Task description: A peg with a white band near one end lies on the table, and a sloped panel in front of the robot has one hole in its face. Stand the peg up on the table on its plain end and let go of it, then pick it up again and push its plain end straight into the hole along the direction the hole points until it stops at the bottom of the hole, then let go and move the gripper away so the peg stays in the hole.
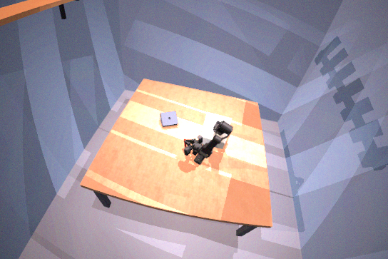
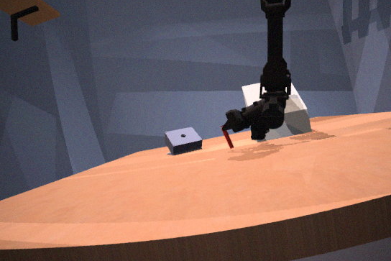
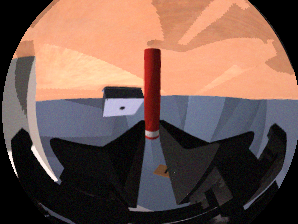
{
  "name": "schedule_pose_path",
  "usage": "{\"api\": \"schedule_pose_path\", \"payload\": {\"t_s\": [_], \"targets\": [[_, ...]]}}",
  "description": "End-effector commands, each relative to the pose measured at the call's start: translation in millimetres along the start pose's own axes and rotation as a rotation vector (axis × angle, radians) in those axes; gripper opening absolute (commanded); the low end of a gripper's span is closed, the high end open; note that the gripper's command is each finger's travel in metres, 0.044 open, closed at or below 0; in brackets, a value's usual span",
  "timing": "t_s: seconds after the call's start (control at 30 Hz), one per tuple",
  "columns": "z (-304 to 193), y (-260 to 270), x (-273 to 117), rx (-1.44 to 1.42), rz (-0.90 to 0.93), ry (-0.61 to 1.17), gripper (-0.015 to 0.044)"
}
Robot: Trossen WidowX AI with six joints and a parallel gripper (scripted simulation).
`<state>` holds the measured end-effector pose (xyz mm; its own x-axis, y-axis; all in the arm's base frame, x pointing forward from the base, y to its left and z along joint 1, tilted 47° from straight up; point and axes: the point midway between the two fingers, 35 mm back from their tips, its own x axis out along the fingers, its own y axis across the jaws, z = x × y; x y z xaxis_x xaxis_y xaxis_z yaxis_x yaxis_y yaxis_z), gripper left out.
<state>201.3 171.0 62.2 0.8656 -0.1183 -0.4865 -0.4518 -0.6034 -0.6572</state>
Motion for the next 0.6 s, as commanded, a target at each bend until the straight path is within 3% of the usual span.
{"api": "schedule_pose_path", "payload": {"t_s": [0.0,0.57], "targets": [[2.0,-2.1,-2.6,0.003,-0.004,0.029,0.0049],[5.0,-2.0,-3.5,0.002,-0.005,0.032,0.0049]]}}
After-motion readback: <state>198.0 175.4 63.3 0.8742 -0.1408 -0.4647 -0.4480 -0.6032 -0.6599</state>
